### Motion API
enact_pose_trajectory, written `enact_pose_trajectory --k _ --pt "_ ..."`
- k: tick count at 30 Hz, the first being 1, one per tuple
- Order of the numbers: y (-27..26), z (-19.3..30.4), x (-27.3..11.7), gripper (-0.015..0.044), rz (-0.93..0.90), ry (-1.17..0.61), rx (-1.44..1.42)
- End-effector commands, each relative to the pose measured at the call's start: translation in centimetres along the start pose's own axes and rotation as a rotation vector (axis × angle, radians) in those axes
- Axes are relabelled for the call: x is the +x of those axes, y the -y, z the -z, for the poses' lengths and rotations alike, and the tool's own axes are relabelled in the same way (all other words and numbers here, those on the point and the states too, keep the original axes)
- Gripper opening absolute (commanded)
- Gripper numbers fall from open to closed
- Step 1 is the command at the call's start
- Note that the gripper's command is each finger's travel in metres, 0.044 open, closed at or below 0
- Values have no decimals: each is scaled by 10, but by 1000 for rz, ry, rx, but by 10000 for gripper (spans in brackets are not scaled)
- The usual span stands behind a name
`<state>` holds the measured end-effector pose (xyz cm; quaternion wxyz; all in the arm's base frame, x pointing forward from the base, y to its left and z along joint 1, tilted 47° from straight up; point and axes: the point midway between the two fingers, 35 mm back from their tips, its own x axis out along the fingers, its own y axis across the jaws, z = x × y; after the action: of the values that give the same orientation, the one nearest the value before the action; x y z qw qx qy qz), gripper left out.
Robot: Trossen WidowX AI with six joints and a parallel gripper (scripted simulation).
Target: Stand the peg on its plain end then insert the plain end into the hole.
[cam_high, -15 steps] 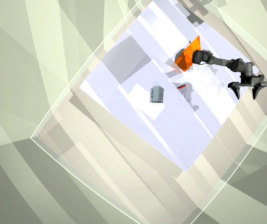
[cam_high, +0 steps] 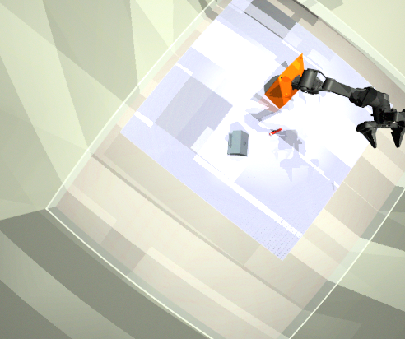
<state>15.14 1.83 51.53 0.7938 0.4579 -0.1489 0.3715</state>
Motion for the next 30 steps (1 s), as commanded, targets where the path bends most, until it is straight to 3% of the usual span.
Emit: enact_pose_trajectory --k 1,30 --pt "-16 -2 -2 440 -28 38 -52" --pt "-121 67 -2 440 -273 119 -535"
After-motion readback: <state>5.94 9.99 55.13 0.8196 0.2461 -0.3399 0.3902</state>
